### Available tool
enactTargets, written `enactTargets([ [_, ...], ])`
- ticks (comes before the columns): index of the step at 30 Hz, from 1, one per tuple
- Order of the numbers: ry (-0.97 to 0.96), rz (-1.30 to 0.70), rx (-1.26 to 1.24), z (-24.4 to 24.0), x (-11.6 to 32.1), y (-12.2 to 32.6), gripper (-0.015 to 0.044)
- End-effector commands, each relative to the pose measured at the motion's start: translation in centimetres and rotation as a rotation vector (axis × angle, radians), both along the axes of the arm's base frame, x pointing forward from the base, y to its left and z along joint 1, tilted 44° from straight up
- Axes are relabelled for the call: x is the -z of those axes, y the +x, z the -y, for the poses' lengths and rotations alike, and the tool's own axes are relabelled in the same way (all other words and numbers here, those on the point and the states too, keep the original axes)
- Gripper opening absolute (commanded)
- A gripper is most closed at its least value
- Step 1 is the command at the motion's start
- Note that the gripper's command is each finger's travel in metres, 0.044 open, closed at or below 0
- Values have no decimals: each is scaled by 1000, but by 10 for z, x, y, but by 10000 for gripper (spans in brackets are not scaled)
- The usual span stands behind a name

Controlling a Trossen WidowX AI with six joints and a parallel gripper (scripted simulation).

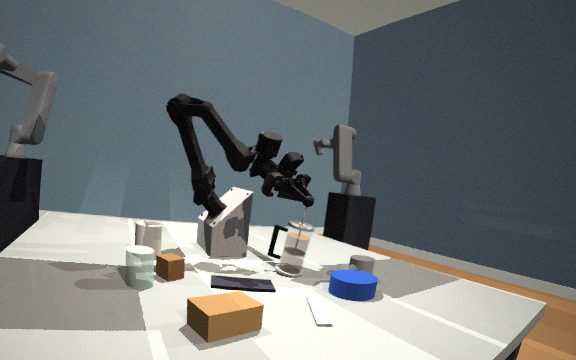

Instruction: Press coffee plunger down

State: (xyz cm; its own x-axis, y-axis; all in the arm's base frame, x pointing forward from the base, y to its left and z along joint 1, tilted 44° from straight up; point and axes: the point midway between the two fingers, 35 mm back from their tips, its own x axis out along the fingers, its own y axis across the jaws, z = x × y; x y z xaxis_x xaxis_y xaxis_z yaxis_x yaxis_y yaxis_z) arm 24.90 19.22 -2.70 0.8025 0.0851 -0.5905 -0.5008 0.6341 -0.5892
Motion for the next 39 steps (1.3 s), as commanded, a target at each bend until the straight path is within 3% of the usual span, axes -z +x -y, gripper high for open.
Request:
enactTargets([
  [1, -74, -45, 22, 24, 21, -5, 126],
  [39, -73, -40, 23, 18, 31, 13, 126],
])
